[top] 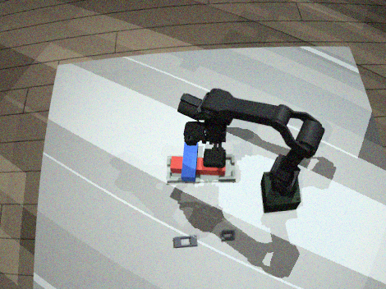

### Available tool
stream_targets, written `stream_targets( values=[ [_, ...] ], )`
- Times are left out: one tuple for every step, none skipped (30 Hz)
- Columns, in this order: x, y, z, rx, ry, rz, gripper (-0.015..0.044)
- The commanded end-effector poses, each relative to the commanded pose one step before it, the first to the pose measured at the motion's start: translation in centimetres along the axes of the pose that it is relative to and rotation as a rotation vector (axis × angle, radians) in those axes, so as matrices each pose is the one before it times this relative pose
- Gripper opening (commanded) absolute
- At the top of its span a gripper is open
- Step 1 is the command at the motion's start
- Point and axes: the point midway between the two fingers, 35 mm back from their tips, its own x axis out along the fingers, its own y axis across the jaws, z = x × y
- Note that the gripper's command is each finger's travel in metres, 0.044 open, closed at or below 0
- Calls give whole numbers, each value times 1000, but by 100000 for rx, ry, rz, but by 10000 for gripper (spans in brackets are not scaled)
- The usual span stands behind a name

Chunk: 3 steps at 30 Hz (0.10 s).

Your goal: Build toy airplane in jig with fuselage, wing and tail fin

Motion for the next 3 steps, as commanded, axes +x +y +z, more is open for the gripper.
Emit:
stream_targets(
  values=[
    [-76, -32, -13, 114, 127, -481, 260],
    [0, 0, 0, 0, 0, 0, 260],
    [0, 0, 0, 0, 0, 0, 260]
  ],
)
